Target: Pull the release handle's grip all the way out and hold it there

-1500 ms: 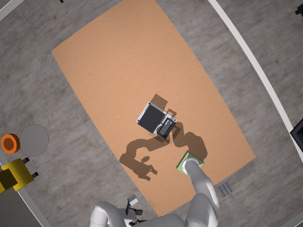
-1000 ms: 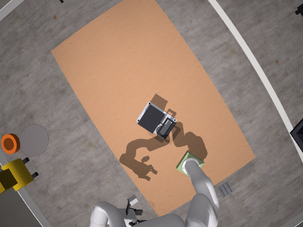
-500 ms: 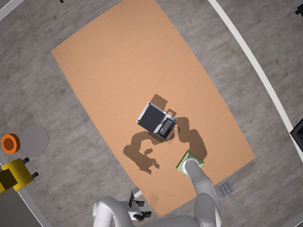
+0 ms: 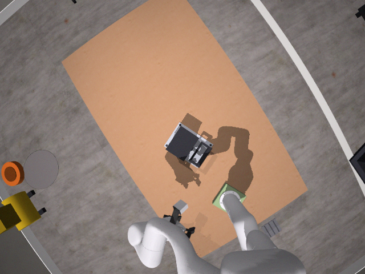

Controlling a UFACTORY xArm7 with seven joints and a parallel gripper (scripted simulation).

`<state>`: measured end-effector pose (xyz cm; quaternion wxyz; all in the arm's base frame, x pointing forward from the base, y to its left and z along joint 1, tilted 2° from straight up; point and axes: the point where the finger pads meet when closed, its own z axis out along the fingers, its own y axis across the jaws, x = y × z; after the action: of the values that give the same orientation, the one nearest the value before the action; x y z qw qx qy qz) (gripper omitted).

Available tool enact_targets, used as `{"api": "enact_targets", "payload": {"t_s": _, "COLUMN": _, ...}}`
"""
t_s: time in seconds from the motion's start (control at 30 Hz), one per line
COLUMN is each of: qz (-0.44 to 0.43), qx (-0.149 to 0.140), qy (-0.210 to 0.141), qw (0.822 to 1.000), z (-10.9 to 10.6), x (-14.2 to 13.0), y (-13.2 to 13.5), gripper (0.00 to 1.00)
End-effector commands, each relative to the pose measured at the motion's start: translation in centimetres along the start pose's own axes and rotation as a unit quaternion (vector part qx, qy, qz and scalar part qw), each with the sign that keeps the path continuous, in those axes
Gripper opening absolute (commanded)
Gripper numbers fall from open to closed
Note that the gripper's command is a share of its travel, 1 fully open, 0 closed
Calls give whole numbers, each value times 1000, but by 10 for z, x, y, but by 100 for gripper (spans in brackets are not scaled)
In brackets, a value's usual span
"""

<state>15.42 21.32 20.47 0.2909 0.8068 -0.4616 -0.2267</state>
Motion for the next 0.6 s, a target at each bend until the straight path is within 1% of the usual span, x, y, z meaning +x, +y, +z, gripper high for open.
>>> {"api": "enact_targets", "payload": {"t_s": 0.0, "qz": 25, "qx": 84, "qy": -1, "qw": 996, "z": -6, "x": 59, "y": -1, "gripper": 100}}
{"api": "enact_targets", "payload": {"t_s": 0.03, "qz": 29, "qx": 97, "qy": 0, "qw": 995, "z": -6, "x": 70, "y": -1, "gripper": 100}}
{"api": "enact_targets", "payload": {"t_s": 0.07, "qz": 30, "qx": 100, "qy": 0, "qw": 994, "z": -6, "x": 72, "y": -1, "gripper": 100}}
{"api": "enact_targets", "payload": {"t_s": 0.1, "qz": 38, "qx": 123, "qy": 0, "qw": 992, "z": -7, "x": 92, "y": -2, "gripper": 100}}
{"api": "enact_targets", "payload": {"t_s": 0.17, "qz": 38, "qx": 123, "qy": 0, "qw": 992, "z": -7, "x": 92, "y": -2, "gripper": 100}}
{"api": "enact_targets", "payload": {"t_s": 0.2, "qz": 50, "qx": 159, "qy": 1, "qw": 986, "z": -7, "x": 122, "y": -3, "gripper": 100}}
{"api": "enact_targets", "payload": {"t_s": 0.33, "qz": 66, "qx": 205, "qy": 3, "qw": 977, "z": -8, "x": 162, "y": -3, "gripper": 100}}
{"api": "enact_targets", "payload": {"t_s": 0.57, "qz": 97, "qx": 299, "qy": 2, "qw": 949, "z": -11, "x": 246, "y": -7, "gripper": 100}}
